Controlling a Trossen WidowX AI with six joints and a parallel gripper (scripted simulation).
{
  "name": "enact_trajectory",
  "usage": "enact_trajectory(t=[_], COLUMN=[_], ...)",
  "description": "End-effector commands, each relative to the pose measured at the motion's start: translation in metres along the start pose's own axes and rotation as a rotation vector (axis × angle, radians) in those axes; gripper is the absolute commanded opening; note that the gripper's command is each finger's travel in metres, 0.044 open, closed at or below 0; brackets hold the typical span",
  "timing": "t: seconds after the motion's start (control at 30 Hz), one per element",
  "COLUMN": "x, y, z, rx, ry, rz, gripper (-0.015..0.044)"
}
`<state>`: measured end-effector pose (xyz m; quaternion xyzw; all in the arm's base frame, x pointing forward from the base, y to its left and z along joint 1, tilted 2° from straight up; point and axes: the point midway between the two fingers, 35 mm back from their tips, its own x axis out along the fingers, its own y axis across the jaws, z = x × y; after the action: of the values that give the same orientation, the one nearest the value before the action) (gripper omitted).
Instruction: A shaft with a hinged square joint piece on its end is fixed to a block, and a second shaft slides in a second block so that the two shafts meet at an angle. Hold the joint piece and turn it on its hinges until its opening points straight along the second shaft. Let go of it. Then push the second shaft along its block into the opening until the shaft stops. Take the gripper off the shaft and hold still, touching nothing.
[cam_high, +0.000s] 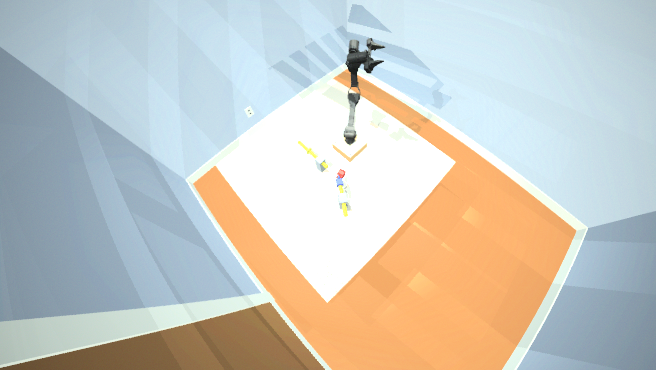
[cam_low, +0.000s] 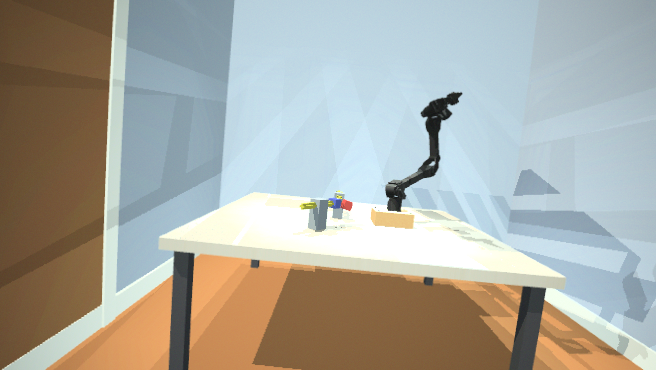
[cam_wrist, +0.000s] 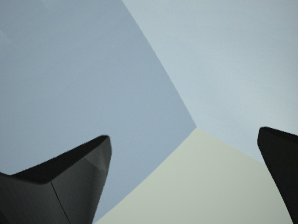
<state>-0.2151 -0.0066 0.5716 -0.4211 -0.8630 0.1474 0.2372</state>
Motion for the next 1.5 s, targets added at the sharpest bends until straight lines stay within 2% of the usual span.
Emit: enact_trajectory(t=[0.0, 0.03, 0.83, 1.47], x=[0.000, 0.000, 0.008, 0.006], y=[0.000, 0.000, 0.102, 0.216], z=[0.000, 0.000, -0.073, -0.100], rx=[0.000, 0.000, 0.668, 1.265], ry=[0.000, 0.000, 0.250, 0.474], rz=[0.000, 0.000, 0.106, 0.236], gripper=[0.0426, 0.0440, 0.0440, 0.0440])
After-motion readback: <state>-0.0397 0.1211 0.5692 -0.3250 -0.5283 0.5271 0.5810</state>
